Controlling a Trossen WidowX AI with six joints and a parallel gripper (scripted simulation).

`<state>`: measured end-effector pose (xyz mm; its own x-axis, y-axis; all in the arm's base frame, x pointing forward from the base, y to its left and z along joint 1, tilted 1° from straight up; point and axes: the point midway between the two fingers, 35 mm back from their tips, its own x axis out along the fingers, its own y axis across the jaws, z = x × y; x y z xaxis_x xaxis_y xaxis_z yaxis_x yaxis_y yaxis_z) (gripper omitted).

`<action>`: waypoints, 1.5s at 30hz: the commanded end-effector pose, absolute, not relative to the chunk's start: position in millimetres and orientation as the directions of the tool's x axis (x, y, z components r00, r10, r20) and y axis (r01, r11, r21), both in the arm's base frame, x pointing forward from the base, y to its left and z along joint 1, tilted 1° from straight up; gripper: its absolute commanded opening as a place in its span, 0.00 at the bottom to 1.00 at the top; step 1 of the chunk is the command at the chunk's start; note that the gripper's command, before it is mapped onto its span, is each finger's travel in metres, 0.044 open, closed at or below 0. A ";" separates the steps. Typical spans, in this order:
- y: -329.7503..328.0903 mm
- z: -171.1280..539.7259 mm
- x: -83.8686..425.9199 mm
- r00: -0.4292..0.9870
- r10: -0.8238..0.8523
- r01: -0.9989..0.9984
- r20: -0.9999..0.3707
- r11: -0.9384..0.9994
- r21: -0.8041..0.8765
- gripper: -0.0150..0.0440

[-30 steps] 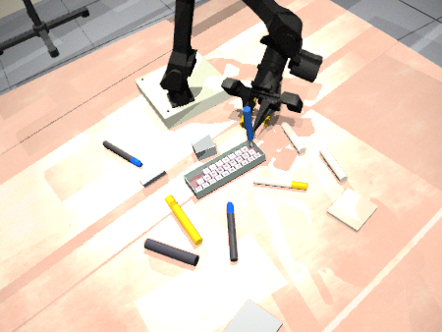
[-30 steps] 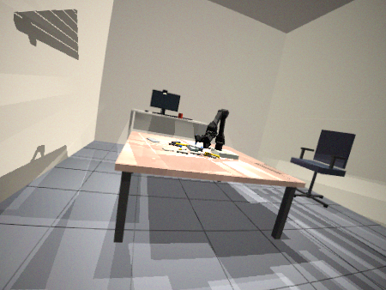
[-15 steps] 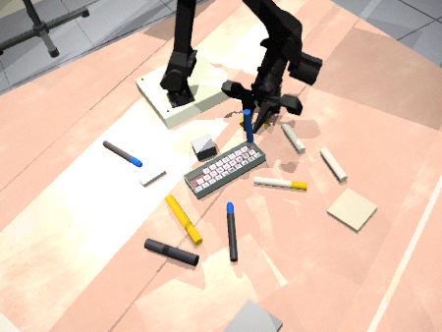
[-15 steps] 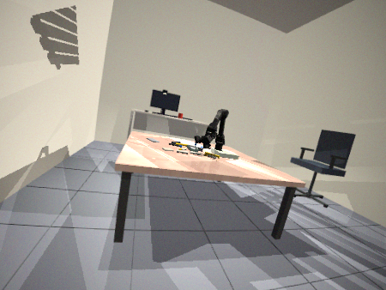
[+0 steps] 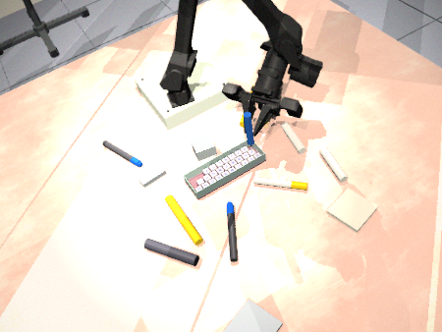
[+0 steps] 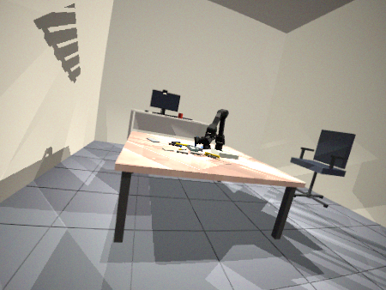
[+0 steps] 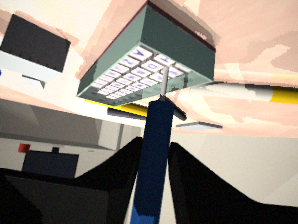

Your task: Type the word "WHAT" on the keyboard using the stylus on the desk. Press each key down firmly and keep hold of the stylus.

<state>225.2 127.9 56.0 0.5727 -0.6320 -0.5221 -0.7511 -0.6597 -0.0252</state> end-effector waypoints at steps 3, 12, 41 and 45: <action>126.3 53.3 224.5 0.573 -0.635 -0.749 -0.518 -0.662 -0.017 0.39; 126.4 48.9 224.5 0.573 -0.635 -0.749 -0.518 -0.662 -0.017 0.39; 125.4 83.9 224.7 0.573 -0.635 -0.749 -0.518 -0.662 -0.017 0.39; 125.4 83.9 224.7 0.573 -0.635 -0.749 -0.518 -0.662 -0.017 0.39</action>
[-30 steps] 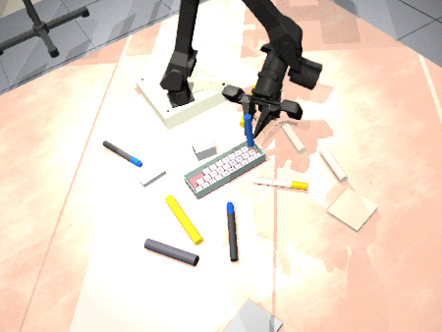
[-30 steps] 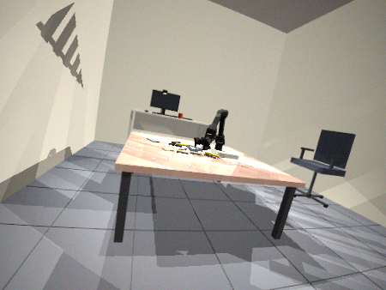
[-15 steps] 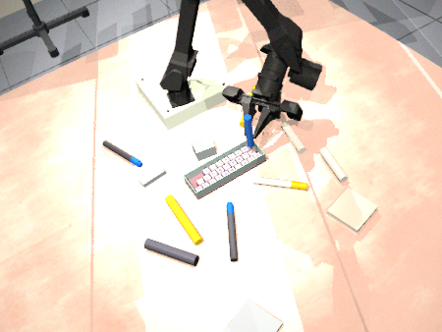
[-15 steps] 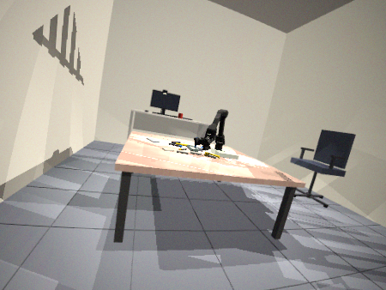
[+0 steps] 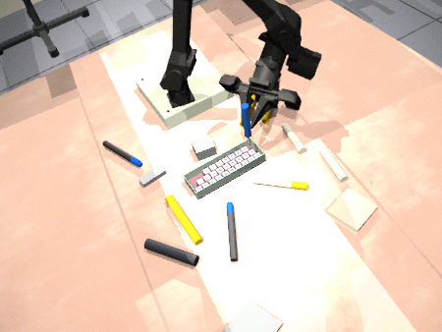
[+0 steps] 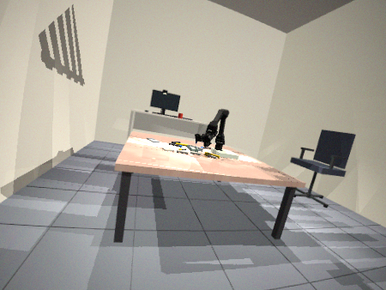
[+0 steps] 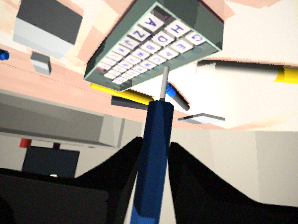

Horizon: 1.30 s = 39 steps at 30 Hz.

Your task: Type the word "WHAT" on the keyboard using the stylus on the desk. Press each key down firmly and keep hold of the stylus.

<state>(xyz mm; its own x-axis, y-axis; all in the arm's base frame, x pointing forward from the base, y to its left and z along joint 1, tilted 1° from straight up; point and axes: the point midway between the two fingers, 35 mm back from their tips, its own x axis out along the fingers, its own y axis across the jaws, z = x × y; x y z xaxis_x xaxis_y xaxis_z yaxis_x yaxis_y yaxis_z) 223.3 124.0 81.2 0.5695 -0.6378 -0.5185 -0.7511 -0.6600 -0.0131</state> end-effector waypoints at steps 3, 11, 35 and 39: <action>125.4 83.9 224.7 0.573 -0.635 -0.749 -0.518 -0.662 -0.017 0.39; 120.2 83.2 218.5 0.571 -0.636 -0.750 -0.519 -0.661 -0.015 0.25; 113.5 62.8 207.7 0.574 -0.634 -0.748 -0.519 -0.663 -0.017 0.39; 113.5 62.5 207.8 0.574 -0.634 -0.748 -0.519 -0.663 -0.017 0.39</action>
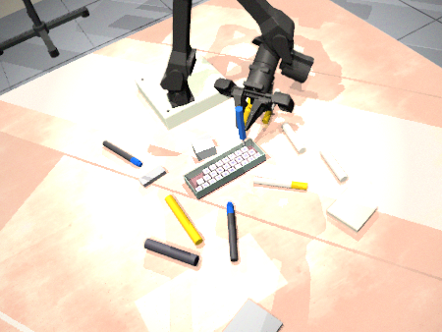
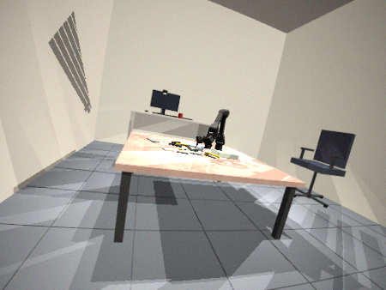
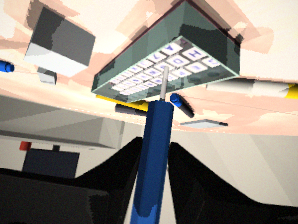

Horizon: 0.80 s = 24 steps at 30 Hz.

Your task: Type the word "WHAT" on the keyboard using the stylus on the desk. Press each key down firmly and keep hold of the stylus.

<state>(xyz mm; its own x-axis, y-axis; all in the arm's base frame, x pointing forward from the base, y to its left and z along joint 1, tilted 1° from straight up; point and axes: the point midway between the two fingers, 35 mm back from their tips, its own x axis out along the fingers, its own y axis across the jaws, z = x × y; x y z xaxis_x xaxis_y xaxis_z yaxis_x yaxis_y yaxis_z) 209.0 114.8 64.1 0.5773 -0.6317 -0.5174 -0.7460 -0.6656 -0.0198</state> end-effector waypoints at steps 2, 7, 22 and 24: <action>113.5 62.0 207.7 0.574 -0.634 -0.748 -0.519 -0.663 -0.017 0.39; 113.6 59.3 207.7 0.574 -0.634 -0.748 -0.519 -0.663 -0.017 0.39; 113.7 53.6 207.7 0.574 -0.634 -0.748 -0.519 -0.663 -0.017 0.39; 113.7 53.3 207.7 0.574 -0.634 -0.748 -0.519 -0.663 -0.017 0.39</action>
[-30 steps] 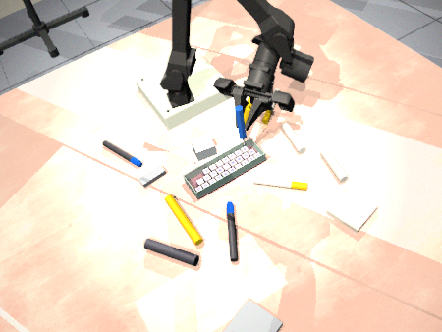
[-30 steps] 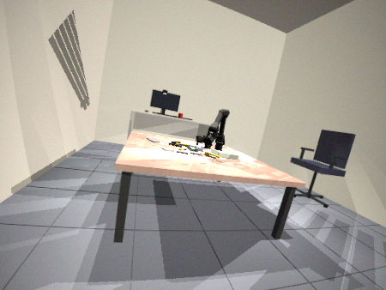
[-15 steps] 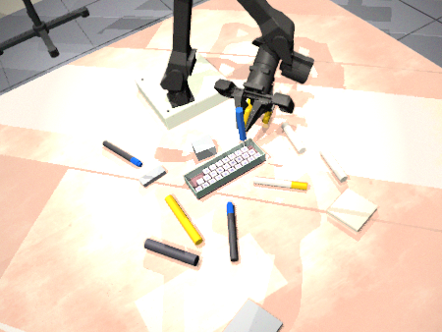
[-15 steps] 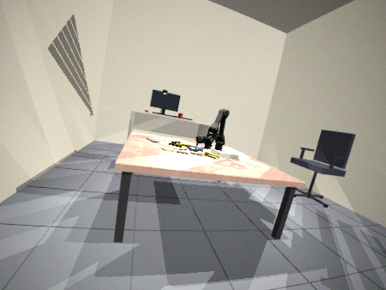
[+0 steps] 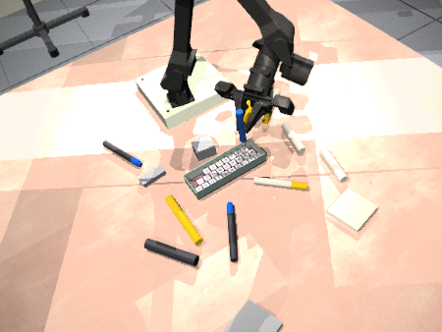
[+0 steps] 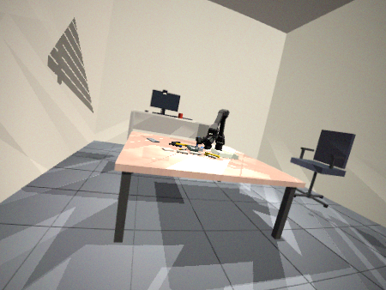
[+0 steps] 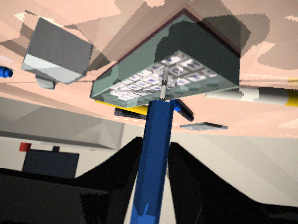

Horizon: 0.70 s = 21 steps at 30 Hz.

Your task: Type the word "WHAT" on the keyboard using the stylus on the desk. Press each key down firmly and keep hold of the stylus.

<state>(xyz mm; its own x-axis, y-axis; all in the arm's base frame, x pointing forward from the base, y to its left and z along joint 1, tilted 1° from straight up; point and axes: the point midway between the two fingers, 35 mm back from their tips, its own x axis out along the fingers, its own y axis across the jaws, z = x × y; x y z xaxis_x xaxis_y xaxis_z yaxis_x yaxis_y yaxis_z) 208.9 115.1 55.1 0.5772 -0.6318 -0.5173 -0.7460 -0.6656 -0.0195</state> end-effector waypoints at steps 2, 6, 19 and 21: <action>113.7 52.7 207.7 0.574 -0.634 -0.748 -0.519 -0.663 -0.017 0.39; 113.8 51.2 207.7 0.574 -0.634 -0.748 -0.519 -0.663 -0.017 0.39; 113.9 45.5 207.6 0.574 -0.634 -0.748 -0.519 -0.663 -0.017 0.39; 113.9 44.7 207.6 0.574 -0.634 -0.748 -0.519 -0.663 -0.017 0.39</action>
<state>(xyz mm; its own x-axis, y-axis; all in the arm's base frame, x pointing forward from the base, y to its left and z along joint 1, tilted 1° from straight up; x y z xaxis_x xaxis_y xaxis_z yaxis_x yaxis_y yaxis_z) 209.0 115.5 47.3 0.5776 -0.6314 -0.5174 -0.7459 -0.6657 -0.0203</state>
